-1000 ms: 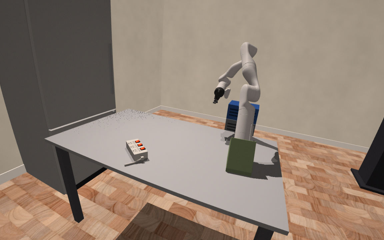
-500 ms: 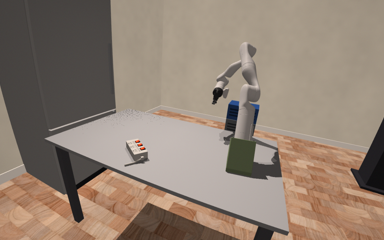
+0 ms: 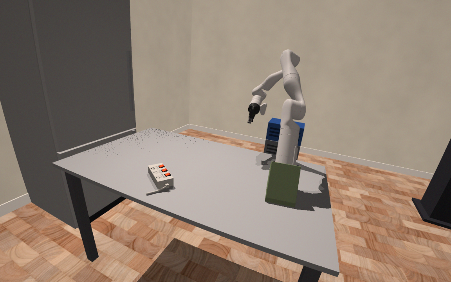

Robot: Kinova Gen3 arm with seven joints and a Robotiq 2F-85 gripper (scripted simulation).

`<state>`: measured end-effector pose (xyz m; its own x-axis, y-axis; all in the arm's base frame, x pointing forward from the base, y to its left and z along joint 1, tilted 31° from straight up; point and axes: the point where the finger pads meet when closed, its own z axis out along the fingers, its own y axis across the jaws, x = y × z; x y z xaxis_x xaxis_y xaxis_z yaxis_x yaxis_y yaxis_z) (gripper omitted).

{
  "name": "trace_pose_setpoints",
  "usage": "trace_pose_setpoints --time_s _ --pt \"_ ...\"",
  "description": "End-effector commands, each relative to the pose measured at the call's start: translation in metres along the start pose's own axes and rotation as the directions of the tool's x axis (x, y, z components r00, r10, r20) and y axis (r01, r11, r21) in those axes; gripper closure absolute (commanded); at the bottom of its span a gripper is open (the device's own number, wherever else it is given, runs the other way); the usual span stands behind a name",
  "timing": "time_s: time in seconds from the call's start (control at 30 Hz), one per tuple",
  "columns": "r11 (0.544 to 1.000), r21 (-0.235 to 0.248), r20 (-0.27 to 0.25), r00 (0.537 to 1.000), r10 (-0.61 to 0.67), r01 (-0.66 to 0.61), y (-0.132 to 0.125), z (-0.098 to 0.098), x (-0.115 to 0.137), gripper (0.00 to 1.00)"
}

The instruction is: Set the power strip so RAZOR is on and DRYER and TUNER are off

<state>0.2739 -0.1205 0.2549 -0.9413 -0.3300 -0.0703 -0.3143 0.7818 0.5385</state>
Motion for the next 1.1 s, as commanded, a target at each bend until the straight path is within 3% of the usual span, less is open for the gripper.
trace_pose_setpoints --time_s 0.0,1.07 --pt "1.0 0.0 -0.004 1.0 -0.006 0.006 0.001 0.001 -0.002 1.0" --pt "0.997 0.063 -0.052 0.997 0.054 -0.051 -0.006 0.01 -0.017 1.0"
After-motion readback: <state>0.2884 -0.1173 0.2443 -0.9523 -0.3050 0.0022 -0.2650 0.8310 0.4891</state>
